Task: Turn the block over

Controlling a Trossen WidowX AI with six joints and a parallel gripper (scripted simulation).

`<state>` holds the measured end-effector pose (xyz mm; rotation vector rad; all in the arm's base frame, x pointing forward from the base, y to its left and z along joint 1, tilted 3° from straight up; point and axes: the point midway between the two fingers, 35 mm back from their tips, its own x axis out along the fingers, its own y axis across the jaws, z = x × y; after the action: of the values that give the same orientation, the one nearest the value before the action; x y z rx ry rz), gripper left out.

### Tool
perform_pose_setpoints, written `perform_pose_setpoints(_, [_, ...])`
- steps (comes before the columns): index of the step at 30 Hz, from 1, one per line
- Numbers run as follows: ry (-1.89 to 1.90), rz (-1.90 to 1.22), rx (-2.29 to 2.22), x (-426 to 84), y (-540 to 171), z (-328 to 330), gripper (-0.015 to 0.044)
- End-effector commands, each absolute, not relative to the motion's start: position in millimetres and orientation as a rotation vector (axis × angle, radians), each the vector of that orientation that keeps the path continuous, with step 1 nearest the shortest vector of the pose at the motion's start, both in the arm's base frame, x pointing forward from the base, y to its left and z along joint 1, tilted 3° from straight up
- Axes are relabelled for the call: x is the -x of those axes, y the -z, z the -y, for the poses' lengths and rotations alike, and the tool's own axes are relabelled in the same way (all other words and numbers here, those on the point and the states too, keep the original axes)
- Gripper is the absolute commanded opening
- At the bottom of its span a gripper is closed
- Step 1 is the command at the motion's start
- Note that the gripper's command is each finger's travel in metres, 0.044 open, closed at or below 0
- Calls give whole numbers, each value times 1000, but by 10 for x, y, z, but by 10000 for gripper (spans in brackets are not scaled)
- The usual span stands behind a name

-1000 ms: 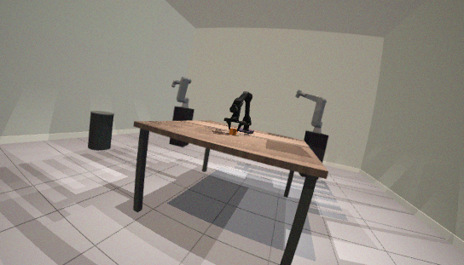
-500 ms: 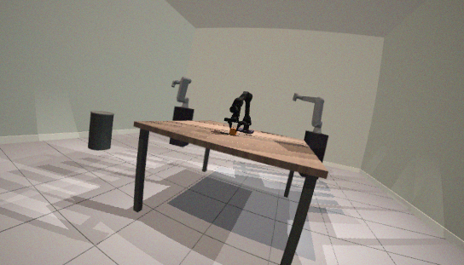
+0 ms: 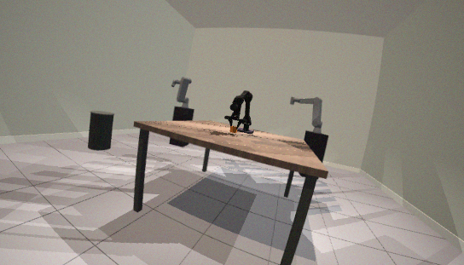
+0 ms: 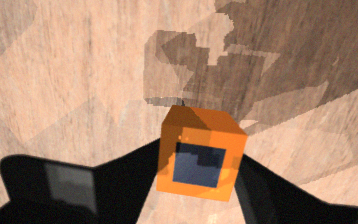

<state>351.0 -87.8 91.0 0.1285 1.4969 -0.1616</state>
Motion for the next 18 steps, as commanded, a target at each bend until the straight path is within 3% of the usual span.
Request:
perform_pose_setpoints(1, [160,-1485,-131,-3520,-1010,873,0])
perform_pose_setpoints(18, [170,-1249,-112,-3545,-948,881,0])
